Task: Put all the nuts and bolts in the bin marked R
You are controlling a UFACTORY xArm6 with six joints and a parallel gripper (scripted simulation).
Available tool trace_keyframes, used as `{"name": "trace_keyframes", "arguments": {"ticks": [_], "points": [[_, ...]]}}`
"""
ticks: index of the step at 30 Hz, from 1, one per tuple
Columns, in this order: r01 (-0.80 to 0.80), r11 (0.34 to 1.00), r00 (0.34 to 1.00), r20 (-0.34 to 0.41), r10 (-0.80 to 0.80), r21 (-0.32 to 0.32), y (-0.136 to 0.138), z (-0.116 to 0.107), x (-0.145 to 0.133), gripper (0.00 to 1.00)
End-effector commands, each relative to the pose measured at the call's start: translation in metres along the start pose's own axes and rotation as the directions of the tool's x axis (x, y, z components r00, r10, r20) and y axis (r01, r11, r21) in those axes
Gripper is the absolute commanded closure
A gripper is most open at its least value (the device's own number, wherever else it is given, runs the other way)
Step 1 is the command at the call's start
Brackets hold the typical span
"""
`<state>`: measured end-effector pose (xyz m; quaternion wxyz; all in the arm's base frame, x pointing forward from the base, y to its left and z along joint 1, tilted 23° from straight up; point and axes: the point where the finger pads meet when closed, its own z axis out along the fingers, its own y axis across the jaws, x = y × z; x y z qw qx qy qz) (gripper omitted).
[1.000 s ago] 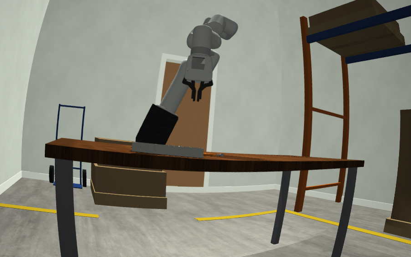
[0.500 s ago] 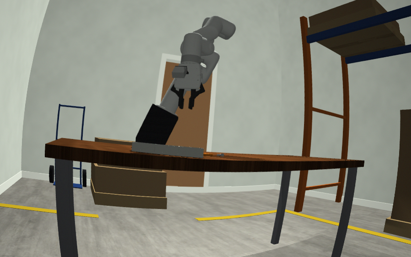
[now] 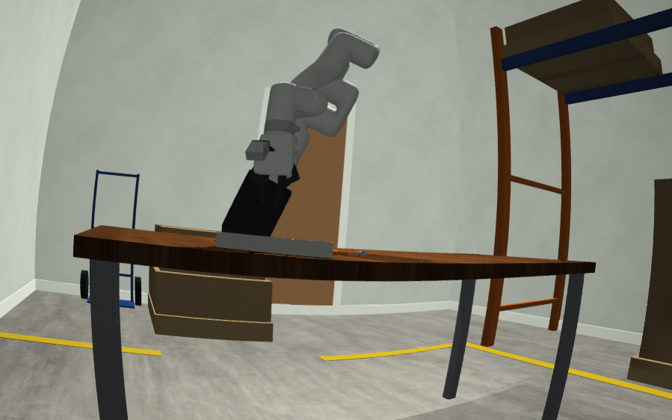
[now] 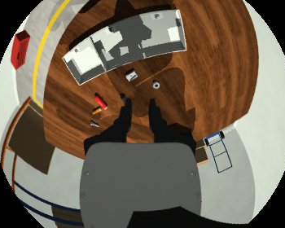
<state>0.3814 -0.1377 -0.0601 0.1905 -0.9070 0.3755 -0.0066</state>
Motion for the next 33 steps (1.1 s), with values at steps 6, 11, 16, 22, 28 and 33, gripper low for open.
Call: {"name": "trace_keyframes", "arguments": {"ticks": [6,11,16,22,28,33], "points": [[0.008,1.0,1.0,-0.015,-0.008,0.015,0.043,0.033,-0.014,0.7],[0.008,1.0,1.0,-0.015,-0.008,0.015,0.046,0.033,-0.014,0.7],[0.008,1.0,1.0,-0.015,-0.008,0.015,0.044,0.033,-0.014,0.7],[0.008,1.0,1.0,-0.015,-0.008,0.015,0.043,0.033,-0.014,0.7],[0.008,1.0,1.0,-0.015,-0.008,0.015,0.042,0.033,-0.014,0.7],[0.008,1.0,1.0,-0.015,-0.008,0.015,0.042,0.033,-0.014,0.7]]}}
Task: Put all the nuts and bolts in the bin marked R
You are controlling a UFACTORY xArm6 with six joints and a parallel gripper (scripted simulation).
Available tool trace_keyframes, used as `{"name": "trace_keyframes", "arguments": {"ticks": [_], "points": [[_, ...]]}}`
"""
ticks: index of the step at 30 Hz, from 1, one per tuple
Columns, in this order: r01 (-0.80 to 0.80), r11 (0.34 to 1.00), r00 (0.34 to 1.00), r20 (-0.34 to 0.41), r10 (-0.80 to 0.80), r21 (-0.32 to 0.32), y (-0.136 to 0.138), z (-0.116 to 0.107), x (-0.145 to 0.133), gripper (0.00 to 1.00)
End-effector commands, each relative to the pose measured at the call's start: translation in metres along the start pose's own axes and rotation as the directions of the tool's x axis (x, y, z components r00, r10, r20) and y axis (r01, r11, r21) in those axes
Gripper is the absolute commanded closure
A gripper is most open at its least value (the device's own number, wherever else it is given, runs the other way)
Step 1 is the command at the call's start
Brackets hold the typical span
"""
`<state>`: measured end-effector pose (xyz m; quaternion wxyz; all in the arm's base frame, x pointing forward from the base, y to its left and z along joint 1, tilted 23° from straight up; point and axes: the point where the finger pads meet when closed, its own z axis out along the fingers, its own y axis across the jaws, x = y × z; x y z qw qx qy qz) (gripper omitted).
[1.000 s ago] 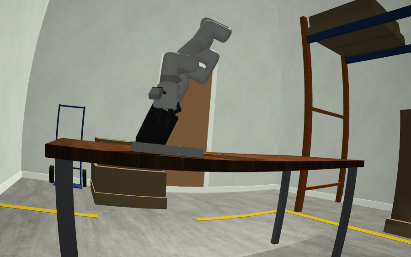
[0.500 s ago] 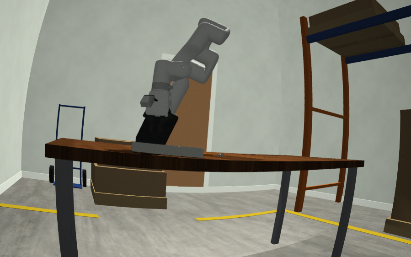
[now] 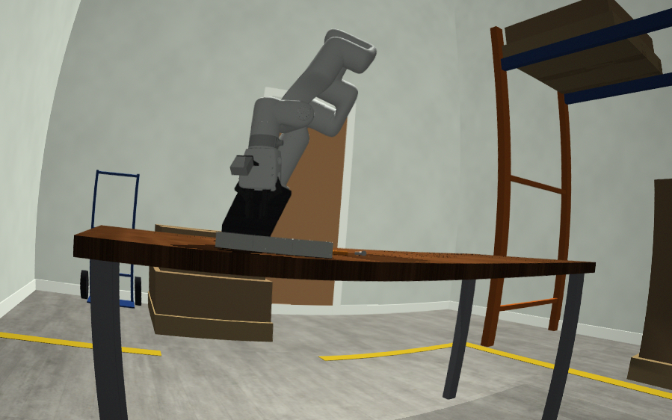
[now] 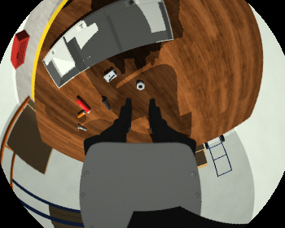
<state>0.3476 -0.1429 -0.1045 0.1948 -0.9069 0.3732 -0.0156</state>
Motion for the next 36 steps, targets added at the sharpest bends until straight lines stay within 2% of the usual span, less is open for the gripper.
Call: {"name": "trace_keyframes", "arguments": {"ticks": [1,21,32,36], "points": [[0.0,1.0,1.0,-0.003,0.0,0.0,0.0,-0.001,0.001,0.7],[0.0,1.0,1.0,-0.003,0.0,0.0,-0.001,-0.001,0.001,0.7],[0.0,1.0,1.0,-0.003,0.0,0.0,-0.001,0.043,0.002,0.7],[0.0,1.0,1.0,-0.003,0.0,0.0,-0.001,0.051,0.002,0.7]]}}
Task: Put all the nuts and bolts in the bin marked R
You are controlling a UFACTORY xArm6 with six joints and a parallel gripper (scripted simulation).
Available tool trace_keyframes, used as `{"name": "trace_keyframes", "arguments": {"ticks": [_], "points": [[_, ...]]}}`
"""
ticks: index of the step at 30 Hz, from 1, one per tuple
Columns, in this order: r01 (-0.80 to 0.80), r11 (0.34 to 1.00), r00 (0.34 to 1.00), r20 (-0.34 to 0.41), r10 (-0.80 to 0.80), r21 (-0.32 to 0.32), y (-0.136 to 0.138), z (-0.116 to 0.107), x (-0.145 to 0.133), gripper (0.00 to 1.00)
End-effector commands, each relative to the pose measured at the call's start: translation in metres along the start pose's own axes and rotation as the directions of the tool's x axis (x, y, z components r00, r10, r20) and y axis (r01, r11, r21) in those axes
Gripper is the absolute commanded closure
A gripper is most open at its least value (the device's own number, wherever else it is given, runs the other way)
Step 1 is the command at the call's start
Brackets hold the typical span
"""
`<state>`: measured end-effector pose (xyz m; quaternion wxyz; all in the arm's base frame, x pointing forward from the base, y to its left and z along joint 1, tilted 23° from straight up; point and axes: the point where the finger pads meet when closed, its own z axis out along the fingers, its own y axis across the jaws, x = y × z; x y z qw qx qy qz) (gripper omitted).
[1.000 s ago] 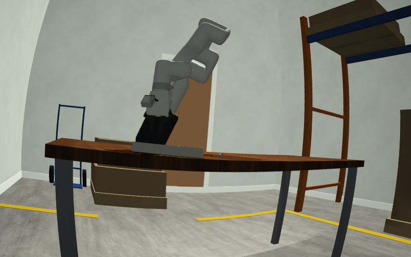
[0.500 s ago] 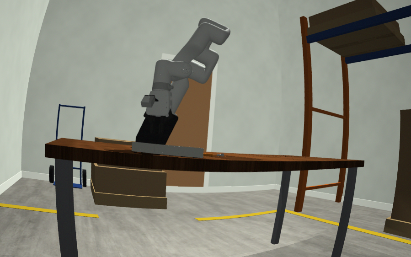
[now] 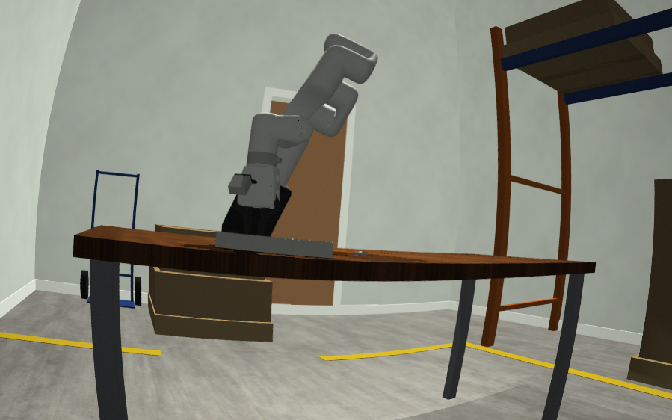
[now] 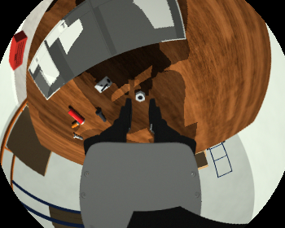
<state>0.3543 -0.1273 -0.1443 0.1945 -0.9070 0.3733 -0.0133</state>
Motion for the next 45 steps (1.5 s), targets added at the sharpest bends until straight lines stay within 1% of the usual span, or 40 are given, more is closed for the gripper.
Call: {"name": "trace_keyframes", "arguments": {"ticks": [1,5,13,25,26,45], "points": [[0.001,1.0,1.0,-0.007,-0.001,0.003,-0.001,0.012,0.003,0.7],[0.001,1.0,1.0,-0.007,-0.001,0.003,-0.001,0.012,0.003,0.7],[0.001,1.0,1.0,-0.007,-0.001,0.003,-0.001,0.023,0.003,0.7],[0.001,1.0,1.0,-0.007,-0.001,0.003,-0.001,0.024,0.003,0.7],[0.001,1.0,1.0,-0.007,-0.001,0.003,-0.001,0.024,0.003,1.0],[0.001,1.0,1.0,-0.007,-0.001,0.003,-0.001,0.024,0.003,1.0]]}}
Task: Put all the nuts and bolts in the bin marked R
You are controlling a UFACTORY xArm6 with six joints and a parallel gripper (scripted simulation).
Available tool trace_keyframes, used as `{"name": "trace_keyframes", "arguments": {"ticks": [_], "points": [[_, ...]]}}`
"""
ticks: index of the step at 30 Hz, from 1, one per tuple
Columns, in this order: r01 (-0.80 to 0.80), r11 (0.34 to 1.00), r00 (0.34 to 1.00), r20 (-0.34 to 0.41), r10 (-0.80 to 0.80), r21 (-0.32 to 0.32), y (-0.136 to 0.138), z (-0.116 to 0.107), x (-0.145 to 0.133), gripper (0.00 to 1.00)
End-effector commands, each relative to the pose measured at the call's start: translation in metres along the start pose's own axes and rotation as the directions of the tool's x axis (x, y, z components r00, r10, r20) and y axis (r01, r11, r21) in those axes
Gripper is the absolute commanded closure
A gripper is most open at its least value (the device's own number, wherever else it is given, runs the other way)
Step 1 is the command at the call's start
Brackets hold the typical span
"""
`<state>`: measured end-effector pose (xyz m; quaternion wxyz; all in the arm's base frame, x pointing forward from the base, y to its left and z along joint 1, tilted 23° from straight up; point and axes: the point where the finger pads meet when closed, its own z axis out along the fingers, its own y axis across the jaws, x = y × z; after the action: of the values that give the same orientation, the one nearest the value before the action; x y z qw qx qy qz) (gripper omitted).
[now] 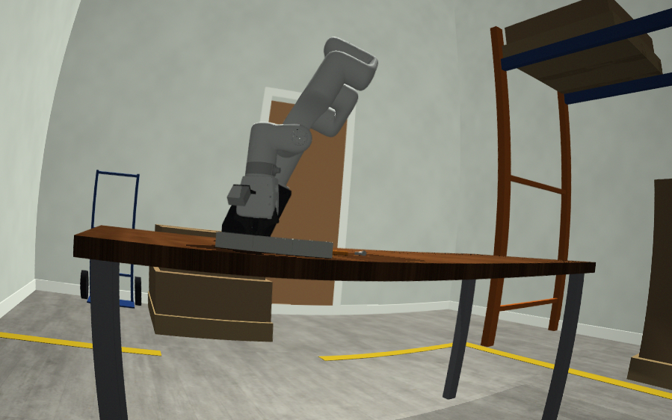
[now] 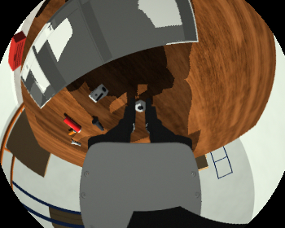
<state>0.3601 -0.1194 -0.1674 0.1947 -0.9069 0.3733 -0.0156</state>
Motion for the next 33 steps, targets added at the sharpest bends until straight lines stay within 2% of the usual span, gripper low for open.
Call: {"name": "trace_keyframes", "arguments": {"ticks": [1,12,33], "points": [[0.0,1.0,1.0,-0.003,0.0,0.0,0.0,-0.001,0.001,1.0],[0.0,1.0,1.0,-0.003,0.0,0.0,0.0,-0.001,0.001,1.0],[0.0,1.0,1.0,-0.003,0.0,0.0,0.0,-0.061,0.001,1.0]]}}
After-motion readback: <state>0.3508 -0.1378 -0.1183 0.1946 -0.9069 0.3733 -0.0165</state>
